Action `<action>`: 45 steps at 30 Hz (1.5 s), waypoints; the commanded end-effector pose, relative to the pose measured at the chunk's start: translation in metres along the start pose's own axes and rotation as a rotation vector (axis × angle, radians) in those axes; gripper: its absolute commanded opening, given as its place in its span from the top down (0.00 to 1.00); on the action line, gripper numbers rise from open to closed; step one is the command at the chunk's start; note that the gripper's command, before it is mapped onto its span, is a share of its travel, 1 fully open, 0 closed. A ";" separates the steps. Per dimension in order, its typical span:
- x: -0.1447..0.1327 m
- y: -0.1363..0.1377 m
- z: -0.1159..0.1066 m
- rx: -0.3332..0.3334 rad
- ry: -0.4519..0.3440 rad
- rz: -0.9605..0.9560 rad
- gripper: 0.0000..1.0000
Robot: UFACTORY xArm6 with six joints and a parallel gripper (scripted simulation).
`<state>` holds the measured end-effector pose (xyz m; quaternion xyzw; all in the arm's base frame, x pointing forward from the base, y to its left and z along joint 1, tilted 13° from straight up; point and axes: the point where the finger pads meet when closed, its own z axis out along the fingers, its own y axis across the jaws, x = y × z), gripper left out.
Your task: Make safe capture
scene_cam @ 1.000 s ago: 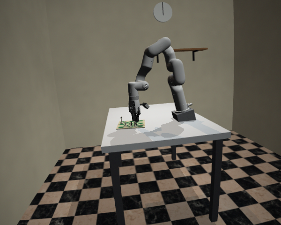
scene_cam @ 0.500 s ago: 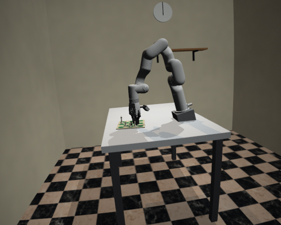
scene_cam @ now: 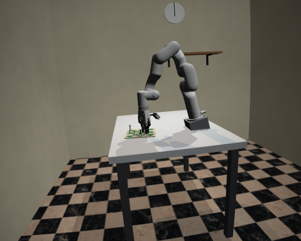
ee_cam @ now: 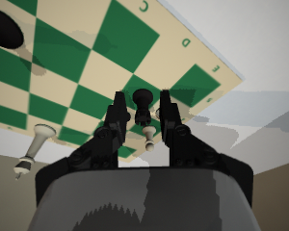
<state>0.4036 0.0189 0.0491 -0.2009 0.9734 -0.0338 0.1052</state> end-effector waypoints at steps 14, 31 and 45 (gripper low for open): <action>-0.001 0.000 -0.001 0.001 -0.003 0.000 0.63; -0.001 0.000 -0.001 0.001 -0.003 0.000 1.00; -0.001 0.000 -0.001 0.001 -0.003 0.000 1.00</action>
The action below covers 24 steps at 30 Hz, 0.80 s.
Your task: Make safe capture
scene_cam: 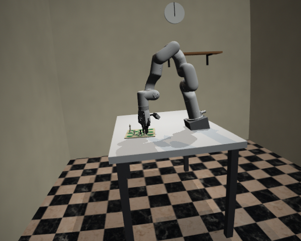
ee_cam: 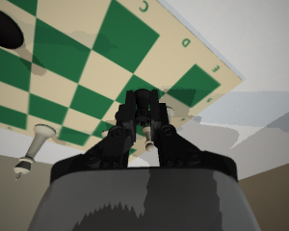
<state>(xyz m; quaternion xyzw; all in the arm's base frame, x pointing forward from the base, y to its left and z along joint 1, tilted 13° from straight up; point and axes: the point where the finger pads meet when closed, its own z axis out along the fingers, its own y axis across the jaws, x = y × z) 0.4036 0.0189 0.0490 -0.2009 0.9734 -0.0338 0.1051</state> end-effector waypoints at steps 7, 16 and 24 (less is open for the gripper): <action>-0.001 0.000 -0.001 0.001 -0.003 0.000 1.00; -0.001 0.000 -0.002 0.001 -0.003 0.000 1.00; -0.001 0.000 -0.042 0.001 -0.003 0.000 1.00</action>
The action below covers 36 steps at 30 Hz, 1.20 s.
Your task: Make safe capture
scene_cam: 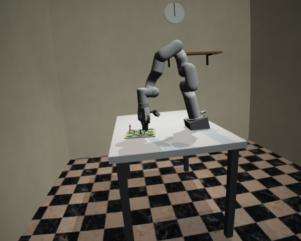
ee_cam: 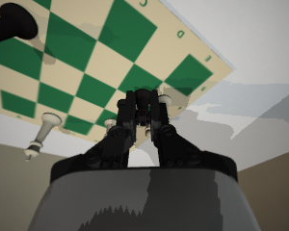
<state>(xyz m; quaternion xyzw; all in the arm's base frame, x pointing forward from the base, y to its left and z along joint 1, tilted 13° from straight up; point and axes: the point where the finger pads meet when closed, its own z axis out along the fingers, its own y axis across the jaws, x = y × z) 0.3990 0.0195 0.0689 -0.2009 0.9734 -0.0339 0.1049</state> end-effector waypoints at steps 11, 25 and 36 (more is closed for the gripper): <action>-0.001 -0.001 -0.077 0.001 -0.004 0.000 1.00; -0.010 0.001 -0.081 0.001 -0.003 -0.021 1.00; -0.122 0.033 -0.075 0.001 -0.004 -0.273 1.00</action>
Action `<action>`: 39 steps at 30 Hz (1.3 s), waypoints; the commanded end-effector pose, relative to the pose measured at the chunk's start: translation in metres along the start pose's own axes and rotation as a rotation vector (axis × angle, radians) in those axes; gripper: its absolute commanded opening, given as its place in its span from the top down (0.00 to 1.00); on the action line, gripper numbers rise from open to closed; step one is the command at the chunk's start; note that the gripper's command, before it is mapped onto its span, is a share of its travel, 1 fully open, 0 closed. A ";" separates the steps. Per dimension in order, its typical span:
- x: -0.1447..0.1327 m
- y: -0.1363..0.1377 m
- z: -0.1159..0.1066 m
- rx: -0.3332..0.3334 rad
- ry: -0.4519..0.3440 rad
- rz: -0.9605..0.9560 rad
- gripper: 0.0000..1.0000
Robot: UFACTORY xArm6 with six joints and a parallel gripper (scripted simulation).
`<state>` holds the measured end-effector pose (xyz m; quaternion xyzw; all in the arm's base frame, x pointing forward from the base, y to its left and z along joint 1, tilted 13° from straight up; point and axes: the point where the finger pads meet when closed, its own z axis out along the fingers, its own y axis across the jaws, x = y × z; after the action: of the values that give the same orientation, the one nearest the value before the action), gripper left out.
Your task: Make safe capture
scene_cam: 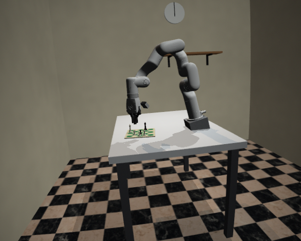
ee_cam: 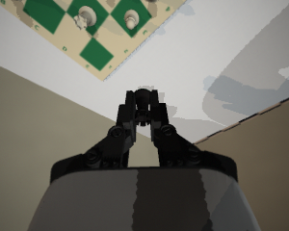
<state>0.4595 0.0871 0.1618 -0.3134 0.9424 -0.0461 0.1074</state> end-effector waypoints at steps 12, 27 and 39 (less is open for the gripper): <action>-0.023 -0.001 0.005 -0.003 0.010 -0.039 1.00; -0.023 -0.001 0.033 -0.003 0.010 -0.039 1.00; -0.023 -0.001 0.081 -0.003 0.010 -0.039 1.00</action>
<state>0.4920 0.0975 0.0908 -0.3316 0.9372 -0.0474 0.0969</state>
